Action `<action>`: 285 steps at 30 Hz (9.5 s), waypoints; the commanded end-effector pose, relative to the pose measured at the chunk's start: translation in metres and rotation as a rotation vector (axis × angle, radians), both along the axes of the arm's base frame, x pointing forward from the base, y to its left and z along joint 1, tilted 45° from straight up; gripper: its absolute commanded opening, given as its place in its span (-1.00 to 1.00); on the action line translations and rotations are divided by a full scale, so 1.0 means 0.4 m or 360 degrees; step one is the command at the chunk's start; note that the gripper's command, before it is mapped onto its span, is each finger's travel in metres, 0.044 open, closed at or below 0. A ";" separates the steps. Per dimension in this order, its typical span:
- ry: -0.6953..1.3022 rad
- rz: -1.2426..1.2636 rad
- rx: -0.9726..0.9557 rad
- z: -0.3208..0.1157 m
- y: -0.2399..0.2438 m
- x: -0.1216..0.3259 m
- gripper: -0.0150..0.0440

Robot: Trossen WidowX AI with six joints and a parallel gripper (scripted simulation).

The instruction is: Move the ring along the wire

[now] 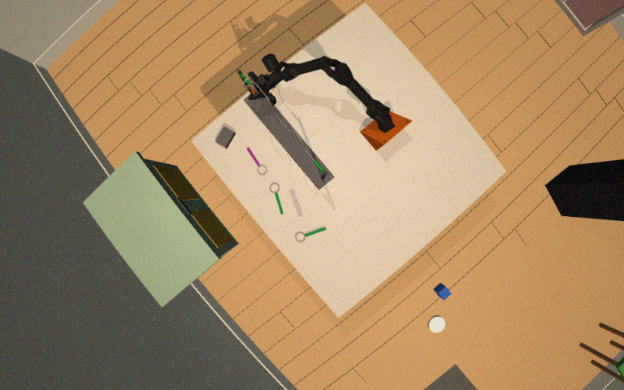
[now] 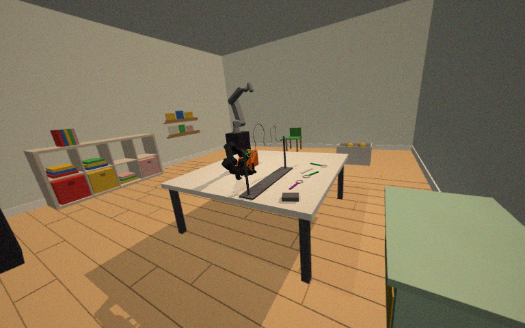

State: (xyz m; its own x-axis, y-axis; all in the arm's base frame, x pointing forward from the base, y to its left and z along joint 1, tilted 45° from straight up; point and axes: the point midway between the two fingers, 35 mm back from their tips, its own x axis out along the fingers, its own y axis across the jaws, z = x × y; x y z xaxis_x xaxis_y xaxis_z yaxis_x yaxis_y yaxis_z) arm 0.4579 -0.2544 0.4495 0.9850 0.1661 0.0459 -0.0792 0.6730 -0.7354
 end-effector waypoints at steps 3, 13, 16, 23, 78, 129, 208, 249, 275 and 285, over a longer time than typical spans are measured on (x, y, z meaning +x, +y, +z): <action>0.0006 -0.0012 0.0007 -0.001 -0.001 -0.001 -1.00; 0.0189 -0.0211 -0.0014 -0.018 0.009 -0.054 -1.00; 0.0245 -0.0271 -0.0019 -0.022 0.013 -0.070 -1.00; 0.0379 -0.0412 -0.0028 -0.031 0.026 -0.108 -1.00; 0.0977 -0.0304 0.1141 -0.181 0.324 -0.199 -1.00; 0.1420 0.0201 0.2755 0.021 0.645 -0.257 -1.00; 0.1080 -0.0273 0.1536 0.022 0.603 -0.249 -1.00; 0.0756 -0.0550 0.0669 0.020 0.547 -0.238 -1.00; 0.0520 -0.0693 0.0121 0.036 0.515 -0.232 -1.00; 0.0428 -0.0737 -0.0088 0.045 0.504 -0.230 -1.00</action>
State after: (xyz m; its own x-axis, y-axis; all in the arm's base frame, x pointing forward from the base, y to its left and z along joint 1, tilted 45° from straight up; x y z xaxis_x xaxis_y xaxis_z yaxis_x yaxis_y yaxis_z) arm 0.3671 -0.0509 0.4658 0.9310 -0.2766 -0.2381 0.0146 0.6801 -0.7329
